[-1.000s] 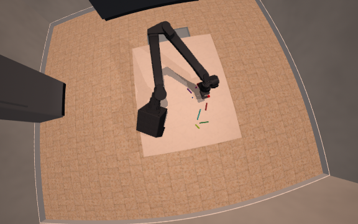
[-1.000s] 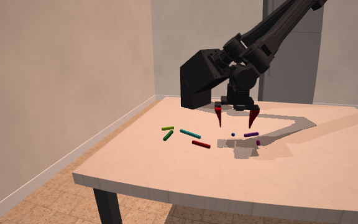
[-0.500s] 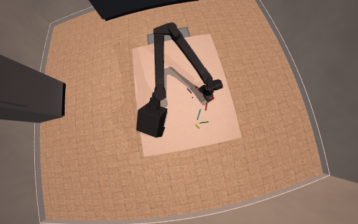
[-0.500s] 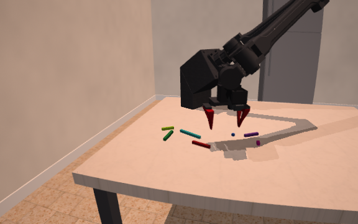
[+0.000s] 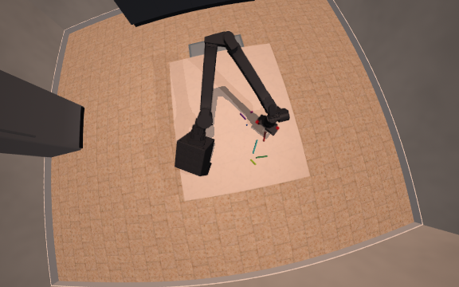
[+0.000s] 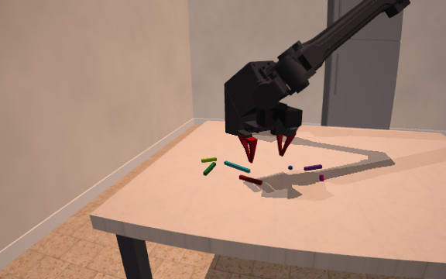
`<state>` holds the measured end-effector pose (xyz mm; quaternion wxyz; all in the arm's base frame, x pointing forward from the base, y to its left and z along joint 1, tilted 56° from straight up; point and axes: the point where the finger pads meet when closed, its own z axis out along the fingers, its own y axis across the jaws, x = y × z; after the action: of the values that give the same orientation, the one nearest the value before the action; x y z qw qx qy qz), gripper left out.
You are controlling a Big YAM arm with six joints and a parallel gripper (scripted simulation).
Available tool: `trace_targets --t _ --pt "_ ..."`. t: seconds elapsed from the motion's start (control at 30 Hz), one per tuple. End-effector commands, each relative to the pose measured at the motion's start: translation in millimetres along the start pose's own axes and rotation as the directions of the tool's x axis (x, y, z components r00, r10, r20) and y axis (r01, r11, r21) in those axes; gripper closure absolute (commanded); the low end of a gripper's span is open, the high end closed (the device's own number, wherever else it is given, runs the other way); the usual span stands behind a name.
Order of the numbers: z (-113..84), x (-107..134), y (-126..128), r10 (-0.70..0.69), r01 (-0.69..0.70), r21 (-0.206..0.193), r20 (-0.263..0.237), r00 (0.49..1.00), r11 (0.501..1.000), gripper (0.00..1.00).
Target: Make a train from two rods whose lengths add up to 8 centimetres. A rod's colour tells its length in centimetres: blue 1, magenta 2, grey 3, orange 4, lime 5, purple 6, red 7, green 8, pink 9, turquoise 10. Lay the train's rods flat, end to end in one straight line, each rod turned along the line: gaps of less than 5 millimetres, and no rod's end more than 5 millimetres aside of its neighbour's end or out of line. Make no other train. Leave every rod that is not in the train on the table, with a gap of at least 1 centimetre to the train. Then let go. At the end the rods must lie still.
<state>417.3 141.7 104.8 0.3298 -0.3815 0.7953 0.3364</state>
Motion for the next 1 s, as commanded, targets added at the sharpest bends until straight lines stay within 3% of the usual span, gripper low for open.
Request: trace_targets --t 0.0,0.97 --pt "1.6 0.9 -5.6 -0.092 0.092 -0.002 0.003 0.996 0.996 0.00" --pt "4.5 -2.8 -0.6 -0.102 0.102 -0.010 0.002 0.995 0.995 0.00"
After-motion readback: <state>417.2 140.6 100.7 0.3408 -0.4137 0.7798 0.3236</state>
